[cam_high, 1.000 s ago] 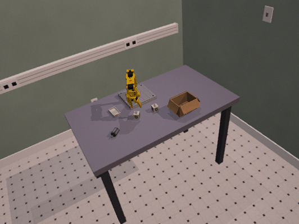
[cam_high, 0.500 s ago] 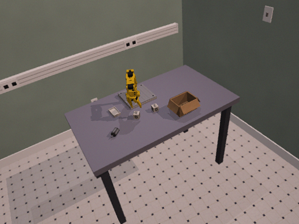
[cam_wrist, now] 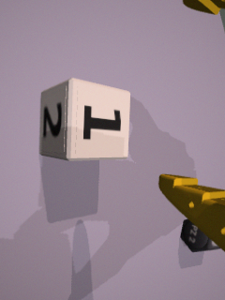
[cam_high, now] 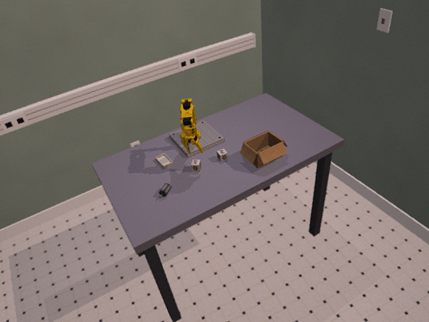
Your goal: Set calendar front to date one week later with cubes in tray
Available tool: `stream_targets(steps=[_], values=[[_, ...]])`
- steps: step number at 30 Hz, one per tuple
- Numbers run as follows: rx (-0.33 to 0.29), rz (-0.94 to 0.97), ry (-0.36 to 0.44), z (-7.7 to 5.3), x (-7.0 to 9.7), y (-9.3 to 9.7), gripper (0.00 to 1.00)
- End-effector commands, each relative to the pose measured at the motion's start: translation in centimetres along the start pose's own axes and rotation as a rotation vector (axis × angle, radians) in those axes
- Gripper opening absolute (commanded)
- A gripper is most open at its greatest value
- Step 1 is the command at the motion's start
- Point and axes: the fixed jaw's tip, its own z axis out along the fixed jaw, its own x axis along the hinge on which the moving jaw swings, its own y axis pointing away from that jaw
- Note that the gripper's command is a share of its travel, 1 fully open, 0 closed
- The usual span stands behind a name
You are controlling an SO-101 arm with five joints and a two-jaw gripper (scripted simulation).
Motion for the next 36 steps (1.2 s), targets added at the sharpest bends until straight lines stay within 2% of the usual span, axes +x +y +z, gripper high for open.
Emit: stream_targets(steps=[1, 4, 6, 12, 16, 20, 36], values=[[0.029, -0.003, 0.101, -1.9, 0.6, -0.1, 0.35], [0.053, -0.003, 0.189, -3.6, 0.9, -0.1, 0.35], [0.053, -0.003, 0.189, -3.6, 0.9, -0.1, 0.35], [0.099, -0.003, 0.351, -6.6, 1.1, -0.2, 0.35], [0.116, -0.003, 0.412, -7.8, 1.0, -0.2, 0.35], [0.12, -0.003, 0.429, -8.1, 1.0, -0.2, 0.35], [0.134, 0.055, 0.425, -8.0, 0.9, -0.2, 0.35]])
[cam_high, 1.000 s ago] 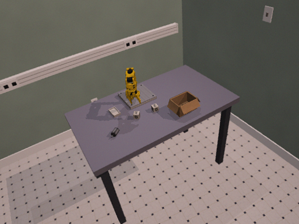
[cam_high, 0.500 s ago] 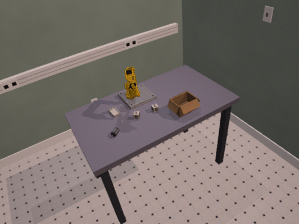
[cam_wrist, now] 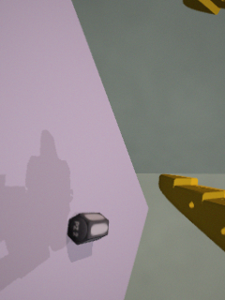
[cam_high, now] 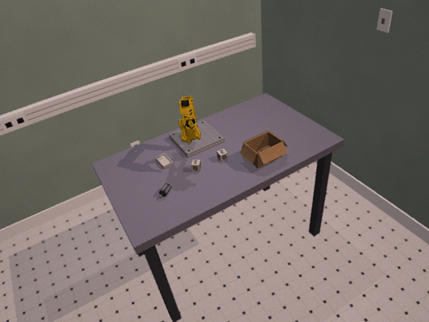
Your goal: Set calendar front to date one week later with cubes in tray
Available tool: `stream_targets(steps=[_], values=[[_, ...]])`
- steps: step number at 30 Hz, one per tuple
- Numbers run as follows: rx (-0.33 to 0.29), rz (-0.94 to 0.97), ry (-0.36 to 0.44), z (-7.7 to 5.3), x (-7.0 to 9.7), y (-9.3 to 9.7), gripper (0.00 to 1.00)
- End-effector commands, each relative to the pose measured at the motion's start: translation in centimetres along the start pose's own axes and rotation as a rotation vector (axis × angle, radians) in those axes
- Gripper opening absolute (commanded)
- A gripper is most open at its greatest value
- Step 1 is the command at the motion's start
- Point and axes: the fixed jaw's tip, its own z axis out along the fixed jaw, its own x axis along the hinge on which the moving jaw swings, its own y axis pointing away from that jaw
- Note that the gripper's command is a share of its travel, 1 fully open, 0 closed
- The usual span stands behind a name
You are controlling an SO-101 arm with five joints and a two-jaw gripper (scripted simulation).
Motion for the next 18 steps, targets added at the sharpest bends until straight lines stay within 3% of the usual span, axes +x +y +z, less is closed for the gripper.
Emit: stream_targets(steps=[1, 8, 18], values=[[0.006, 0.05, 0.018, -0.32, 0.12, 0.0, 0.35], [0.009, 0.139, 0.016, -0.2, 0.0, -0.08, 0.35], [0.016, 0.422, 0.011, 0.19, -0.38, -0.38, 0.35]])
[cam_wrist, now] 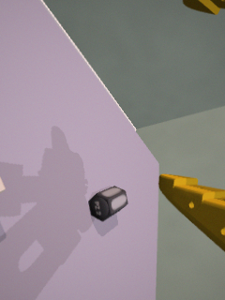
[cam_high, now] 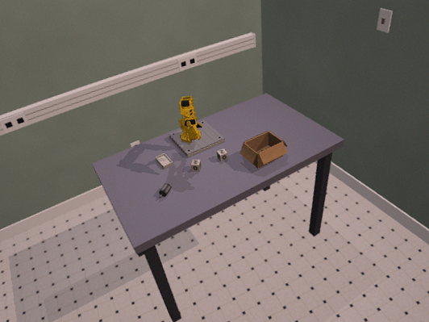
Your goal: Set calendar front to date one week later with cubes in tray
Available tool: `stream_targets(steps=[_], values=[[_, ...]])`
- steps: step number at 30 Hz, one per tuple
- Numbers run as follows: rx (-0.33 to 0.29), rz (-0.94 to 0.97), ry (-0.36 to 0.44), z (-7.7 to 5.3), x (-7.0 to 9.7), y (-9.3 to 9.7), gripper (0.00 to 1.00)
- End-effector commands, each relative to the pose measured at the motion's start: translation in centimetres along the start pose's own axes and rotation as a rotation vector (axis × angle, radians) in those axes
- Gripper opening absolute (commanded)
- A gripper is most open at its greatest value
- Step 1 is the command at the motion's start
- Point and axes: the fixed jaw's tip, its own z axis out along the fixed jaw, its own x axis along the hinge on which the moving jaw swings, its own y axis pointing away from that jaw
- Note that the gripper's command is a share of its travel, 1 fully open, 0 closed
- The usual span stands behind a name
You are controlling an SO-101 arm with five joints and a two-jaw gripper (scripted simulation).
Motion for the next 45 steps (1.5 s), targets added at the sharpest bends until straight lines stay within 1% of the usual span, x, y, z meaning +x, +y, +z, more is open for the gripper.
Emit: stream_targets(steps=[1, 3, 18, 20, 30, 35, 45], values=[[0.011, 0.126, 0.002, 0.1, -0.3, -0.2, 0.35], [0.011, 0.126, 0.002, 0.1, -0.3, -0.2, 0.35], [0.017, 0.677, -0.013, 0.9, -1.2, -0.6, 0.35], [0.017, 0.677, -0.013, 0.9, -1.2, -0.6, 0.35], [0.017, 0.972, -0.022, 1.2, -1.7, -1.0, 0.35], [0.017, 1.069, -0.026, 1.4, -1.8, -1.1, 0.35], [0.017, 1.145, -0.028, 1.5, -1.9, -1.2, 0.35]])
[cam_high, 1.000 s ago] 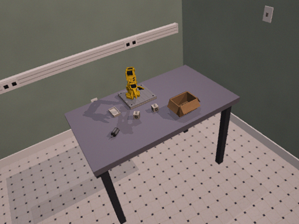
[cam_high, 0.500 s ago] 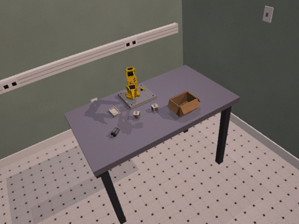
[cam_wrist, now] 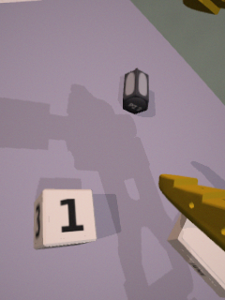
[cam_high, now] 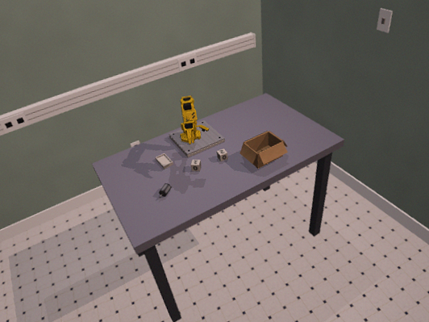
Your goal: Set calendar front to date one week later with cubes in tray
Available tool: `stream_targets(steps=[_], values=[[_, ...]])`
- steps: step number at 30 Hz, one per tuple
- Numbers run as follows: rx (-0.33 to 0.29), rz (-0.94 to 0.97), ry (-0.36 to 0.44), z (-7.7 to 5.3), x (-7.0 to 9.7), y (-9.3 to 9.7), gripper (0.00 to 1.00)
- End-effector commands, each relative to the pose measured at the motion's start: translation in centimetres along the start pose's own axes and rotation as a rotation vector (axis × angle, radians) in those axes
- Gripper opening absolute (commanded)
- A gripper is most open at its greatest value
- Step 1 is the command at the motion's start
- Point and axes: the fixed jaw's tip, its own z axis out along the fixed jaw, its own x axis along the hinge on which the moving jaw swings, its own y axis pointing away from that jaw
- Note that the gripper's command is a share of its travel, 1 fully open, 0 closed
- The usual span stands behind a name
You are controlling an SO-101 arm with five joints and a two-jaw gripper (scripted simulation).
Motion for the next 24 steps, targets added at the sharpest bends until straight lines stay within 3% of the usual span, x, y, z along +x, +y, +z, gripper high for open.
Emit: stream_targets(steps=[1, 14, 18, 24], values=[[0.003, 0.025, -0.006, 0.0, -0.2, 0.2, 0.35], [-0.014, 0.032, -0.002, 0.3, -0.1, 0.3, 0.35], [-0.076, 0.031, 0.014, 1.3, 0.0, 0.9, 0.35], [-0.239, 0.031, 0.056, 3.7, 0.4, 2.6, 0.35]])
